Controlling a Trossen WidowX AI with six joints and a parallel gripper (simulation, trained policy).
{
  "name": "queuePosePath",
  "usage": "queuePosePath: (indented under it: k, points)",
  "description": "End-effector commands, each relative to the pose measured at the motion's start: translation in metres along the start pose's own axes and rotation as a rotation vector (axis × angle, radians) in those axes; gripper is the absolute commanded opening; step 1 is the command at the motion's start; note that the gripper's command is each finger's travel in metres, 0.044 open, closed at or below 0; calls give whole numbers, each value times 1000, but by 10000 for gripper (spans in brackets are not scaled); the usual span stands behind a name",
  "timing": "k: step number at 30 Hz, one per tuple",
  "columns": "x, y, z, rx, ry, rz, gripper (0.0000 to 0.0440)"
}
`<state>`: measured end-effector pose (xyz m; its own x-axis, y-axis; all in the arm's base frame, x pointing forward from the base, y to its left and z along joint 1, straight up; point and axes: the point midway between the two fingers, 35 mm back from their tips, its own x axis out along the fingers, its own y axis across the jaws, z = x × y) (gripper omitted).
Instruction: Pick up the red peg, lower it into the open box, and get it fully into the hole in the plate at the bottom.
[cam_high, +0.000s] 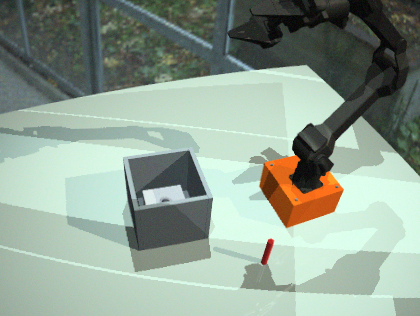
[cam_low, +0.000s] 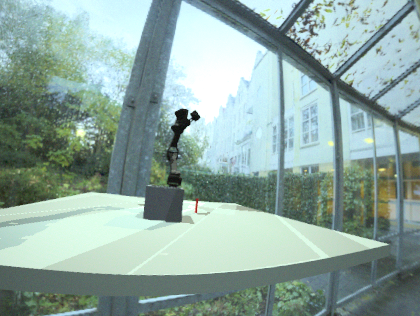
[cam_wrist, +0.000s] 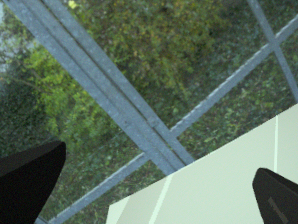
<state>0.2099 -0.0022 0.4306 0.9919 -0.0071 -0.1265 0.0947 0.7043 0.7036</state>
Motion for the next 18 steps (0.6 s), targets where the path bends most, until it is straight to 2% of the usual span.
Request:
queuePosePath:
  k: [1, 10, 18]
  points:
    - [8, -11, -13, 40, 56, -42, 440]
    - [30, -38, -54, 171, 234, -183, 440]
    - [43, -47, -93, 295, 391, -286, 440]
